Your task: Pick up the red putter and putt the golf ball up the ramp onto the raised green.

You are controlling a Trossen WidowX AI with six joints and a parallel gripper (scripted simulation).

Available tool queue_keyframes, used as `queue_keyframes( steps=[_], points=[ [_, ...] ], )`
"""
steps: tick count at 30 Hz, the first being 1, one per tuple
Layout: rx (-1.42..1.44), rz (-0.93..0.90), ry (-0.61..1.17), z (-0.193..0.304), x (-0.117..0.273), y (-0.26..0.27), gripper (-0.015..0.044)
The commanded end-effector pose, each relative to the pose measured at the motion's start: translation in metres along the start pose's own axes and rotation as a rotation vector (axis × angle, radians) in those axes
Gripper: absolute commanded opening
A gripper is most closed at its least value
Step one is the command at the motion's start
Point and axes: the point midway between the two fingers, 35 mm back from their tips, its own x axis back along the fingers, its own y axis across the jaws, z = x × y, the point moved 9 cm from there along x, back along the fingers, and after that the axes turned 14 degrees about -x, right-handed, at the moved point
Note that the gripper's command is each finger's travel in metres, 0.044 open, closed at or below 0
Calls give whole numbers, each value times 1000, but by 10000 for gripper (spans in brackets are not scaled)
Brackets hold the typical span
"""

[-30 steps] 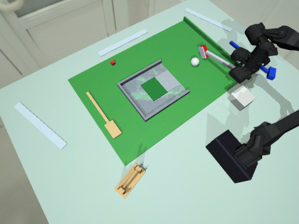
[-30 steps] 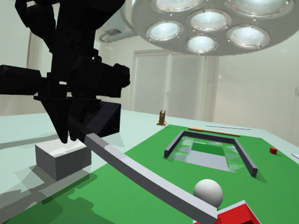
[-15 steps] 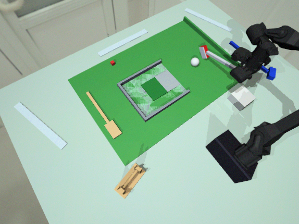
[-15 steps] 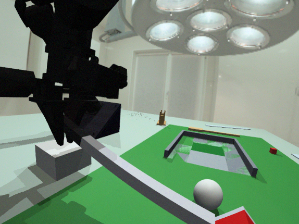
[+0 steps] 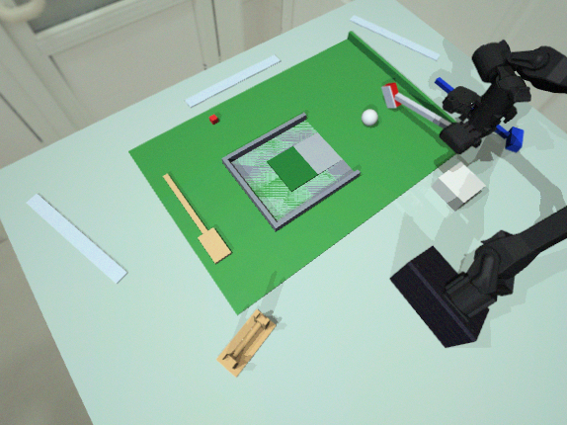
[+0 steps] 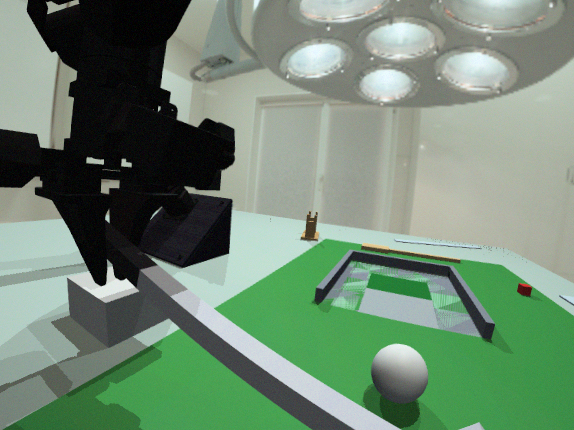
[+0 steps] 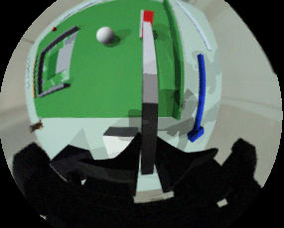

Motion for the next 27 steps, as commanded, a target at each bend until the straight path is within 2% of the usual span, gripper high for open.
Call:
queue_keyframes(
  steps=[1, 9, 16, 27],
  points=[
    [10, -18, 2, 4, -1, 37, 0],
    [17, -14, -4, 33, 0, 122, 0],
    [17, -15, -4, 33, 8, 124, 0],
    [18, -15, -3, 34, 59, 123, 0]
  ],
)
